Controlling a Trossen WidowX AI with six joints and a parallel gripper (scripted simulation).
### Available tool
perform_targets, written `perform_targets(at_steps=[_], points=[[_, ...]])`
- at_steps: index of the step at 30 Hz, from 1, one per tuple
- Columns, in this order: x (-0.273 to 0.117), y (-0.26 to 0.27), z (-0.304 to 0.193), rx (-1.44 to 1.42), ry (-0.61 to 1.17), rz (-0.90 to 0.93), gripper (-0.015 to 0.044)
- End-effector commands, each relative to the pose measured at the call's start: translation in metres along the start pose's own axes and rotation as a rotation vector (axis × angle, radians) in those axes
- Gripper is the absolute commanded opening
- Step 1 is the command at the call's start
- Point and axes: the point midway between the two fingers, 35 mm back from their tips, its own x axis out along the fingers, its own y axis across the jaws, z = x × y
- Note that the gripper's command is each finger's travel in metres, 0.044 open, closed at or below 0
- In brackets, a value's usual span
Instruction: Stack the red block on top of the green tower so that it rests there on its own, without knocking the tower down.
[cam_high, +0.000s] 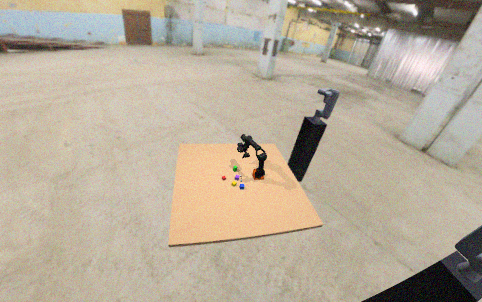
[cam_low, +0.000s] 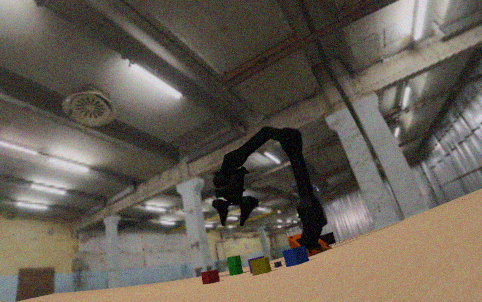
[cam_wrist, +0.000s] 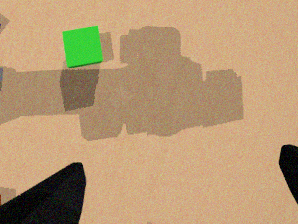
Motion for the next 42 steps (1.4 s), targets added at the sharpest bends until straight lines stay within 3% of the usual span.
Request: perform_targets(at_steps=[1,14,28,42], points=[[0.007,0.0,0.025,0.016,0.007,0.025,0.044],[0.042,0.032,0.129,0.052,0.066,0.127,0.044],[0.084,0.11,0.228,0.087,0.149,0.25,0.044],[0.11,0.125,0.229,0.091,0.159,0.263,0.044]])
